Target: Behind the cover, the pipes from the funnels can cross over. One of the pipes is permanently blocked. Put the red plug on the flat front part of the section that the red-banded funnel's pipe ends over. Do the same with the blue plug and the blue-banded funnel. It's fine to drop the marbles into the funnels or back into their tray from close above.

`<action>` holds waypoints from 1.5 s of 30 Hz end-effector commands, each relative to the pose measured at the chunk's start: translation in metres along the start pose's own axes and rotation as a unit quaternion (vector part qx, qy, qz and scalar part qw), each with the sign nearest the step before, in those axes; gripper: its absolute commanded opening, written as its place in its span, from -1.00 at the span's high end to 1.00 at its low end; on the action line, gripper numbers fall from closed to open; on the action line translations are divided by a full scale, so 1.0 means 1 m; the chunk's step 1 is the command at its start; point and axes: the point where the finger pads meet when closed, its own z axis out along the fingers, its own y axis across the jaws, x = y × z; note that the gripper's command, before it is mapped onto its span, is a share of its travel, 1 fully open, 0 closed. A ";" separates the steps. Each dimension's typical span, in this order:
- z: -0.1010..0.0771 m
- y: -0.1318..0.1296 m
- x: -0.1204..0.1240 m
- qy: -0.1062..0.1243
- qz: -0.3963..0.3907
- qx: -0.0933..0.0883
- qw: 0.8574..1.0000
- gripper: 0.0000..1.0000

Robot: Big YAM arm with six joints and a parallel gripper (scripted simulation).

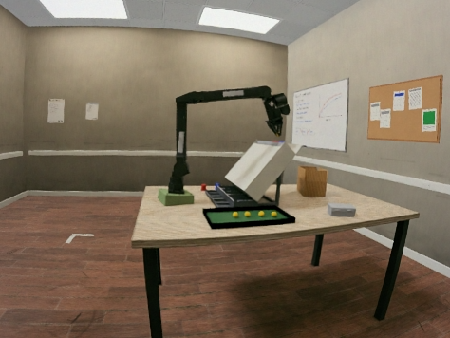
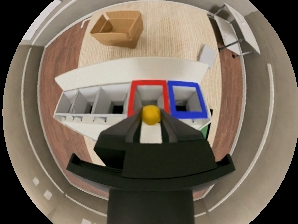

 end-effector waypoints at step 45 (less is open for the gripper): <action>-0.021 0.008 -0.032 -0.028 -0.002 0.003 1.000 1.00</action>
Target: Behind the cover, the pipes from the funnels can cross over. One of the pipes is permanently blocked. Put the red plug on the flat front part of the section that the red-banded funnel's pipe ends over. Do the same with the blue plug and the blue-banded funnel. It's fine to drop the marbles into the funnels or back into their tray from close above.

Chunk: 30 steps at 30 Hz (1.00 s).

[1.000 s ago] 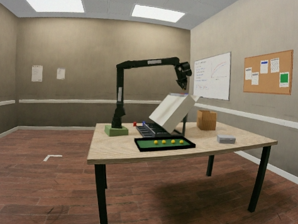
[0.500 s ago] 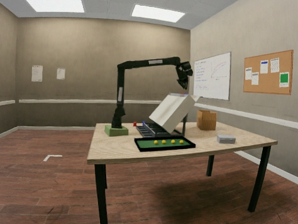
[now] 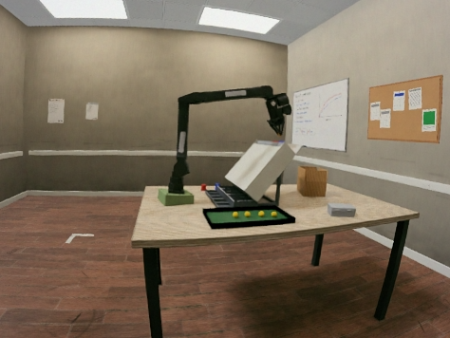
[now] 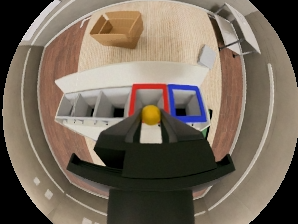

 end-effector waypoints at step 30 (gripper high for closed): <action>-0.016 0.008 -0.021 -0.045 -0.004 0.003 0.999 1.00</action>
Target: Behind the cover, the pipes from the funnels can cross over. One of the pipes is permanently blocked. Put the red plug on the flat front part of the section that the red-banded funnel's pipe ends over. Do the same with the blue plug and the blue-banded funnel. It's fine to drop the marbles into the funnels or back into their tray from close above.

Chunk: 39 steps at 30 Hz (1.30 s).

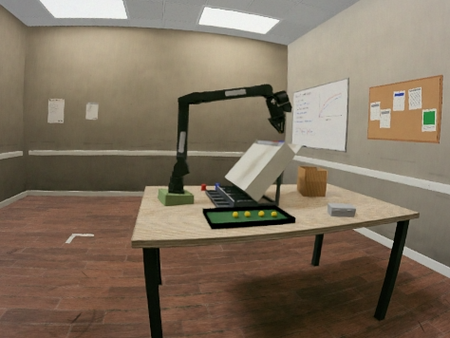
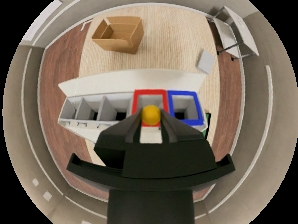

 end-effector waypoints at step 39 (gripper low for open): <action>0.013 0.006 0.000 -0.019 -0.001 0.001 1.000 1.00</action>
